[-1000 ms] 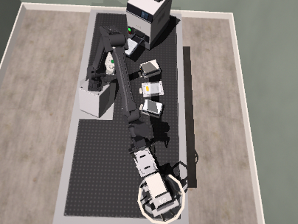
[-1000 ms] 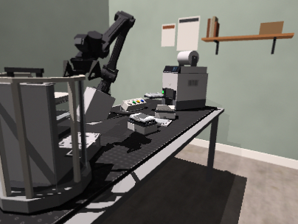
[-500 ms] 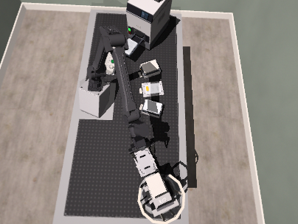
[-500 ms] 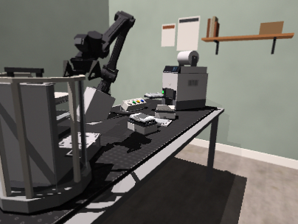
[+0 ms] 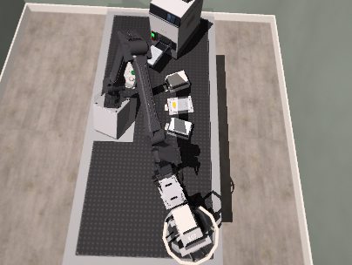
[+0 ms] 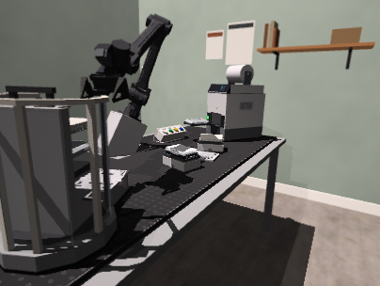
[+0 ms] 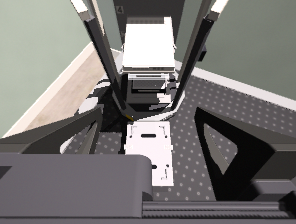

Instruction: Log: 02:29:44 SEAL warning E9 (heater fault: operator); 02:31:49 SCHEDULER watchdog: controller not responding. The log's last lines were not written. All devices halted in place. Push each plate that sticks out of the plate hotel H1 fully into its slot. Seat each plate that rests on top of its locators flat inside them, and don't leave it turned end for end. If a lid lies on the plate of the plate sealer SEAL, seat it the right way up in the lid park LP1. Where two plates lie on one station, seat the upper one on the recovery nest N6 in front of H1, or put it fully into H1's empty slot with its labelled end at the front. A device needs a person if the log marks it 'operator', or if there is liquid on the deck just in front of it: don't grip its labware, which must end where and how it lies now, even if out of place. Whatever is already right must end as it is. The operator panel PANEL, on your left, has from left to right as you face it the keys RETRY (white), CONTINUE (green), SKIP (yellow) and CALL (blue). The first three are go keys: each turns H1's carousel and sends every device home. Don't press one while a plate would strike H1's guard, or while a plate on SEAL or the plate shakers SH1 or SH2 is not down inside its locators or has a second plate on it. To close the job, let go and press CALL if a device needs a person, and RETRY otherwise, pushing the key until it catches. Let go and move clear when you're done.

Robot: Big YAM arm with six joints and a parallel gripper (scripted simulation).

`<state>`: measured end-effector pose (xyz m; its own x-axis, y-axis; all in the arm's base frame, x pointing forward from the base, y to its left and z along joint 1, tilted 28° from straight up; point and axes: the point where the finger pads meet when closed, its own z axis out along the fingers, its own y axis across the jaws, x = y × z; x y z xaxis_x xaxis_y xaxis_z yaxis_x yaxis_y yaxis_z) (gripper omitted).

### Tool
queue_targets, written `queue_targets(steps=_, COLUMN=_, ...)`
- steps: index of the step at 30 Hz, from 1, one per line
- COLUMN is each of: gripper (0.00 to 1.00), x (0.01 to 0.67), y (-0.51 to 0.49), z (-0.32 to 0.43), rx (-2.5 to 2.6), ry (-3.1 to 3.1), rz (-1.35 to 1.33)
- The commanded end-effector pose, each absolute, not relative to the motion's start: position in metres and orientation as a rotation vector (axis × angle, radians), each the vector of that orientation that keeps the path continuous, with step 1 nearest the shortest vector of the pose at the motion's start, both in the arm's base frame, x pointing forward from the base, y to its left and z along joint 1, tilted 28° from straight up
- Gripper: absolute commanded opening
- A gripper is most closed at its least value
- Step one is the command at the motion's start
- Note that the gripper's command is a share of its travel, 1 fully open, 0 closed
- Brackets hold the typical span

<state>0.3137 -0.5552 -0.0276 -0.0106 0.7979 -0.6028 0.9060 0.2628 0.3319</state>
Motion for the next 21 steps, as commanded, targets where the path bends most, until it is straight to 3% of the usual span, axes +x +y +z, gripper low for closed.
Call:
queue_targets(steps=1, gripper=1.0, x=0.3177, y=-0.5815, z=0.0025, rx=1.528, ry=1.755, rz=-0.221)
queue_targets(steps=10, gripper=0.96, x=0.3175, y=-0.5824, z=0.0043, rx=1.528, ry=1.754, rz=-0.222)
queue_targets(steps=21, gripper=0.74, x=0.3175, y=-0.5824, z=0.0043, rx=1.528, ry=1.754, rz=-0.222)
